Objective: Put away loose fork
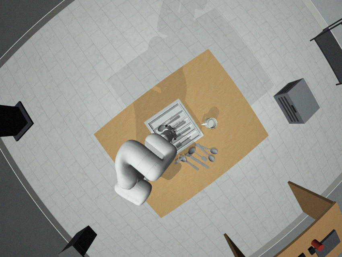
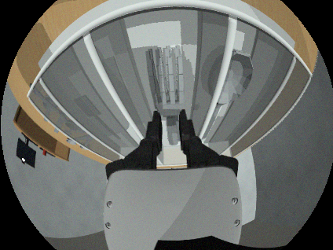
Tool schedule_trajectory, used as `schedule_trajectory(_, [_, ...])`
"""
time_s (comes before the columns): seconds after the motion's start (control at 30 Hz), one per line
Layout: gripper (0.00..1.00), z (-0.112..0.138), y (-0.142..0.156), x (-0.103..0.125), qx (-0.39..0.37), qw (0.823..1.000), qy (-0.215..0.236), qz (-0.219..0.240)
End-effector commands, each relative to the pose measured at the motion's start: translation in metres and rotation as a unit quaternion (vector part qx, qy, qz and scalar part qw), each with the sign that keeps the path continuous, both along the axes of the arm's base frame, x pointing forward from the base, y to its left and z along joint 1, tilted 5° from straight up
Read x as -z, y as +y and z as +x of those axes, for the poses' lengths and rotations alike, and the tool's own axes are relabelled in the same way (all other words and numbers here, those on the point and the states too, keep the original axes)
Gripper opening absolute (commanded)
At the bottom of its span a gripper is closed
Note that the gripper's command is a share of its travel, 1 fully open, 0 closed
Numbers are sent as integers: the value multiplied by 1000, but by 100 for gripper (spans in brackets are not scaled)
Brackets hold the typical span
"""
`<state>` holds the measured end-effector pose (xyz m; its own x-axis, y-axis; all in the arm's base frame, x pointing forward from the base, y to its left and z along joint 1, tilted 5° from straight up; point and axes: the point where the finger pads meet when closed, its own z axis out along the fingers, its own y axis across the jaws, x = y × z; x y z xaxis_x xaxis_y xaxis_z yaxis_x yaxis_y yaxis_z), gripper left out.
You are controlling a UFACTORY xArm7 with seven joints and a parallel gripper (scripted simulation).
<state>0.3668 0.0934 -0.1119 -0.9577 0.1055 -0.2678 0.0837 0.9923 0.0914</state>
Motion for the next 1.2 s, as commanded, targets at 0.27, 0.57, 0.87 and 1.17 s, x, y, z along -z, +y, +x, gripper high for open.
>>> schedule_trajectory(0.27, [24,1,-1,-18,0,1000,-1,0])
schedule_trajectory(0.57, [24,1,-5,-55,0,1000,-1,0])
schedule_trajectory(0.87, [24,1,-5,-64,0,1000,-1,0])
schedule_trajectory(1.17, [24,1,-5,-64,0,1000,-1,0])
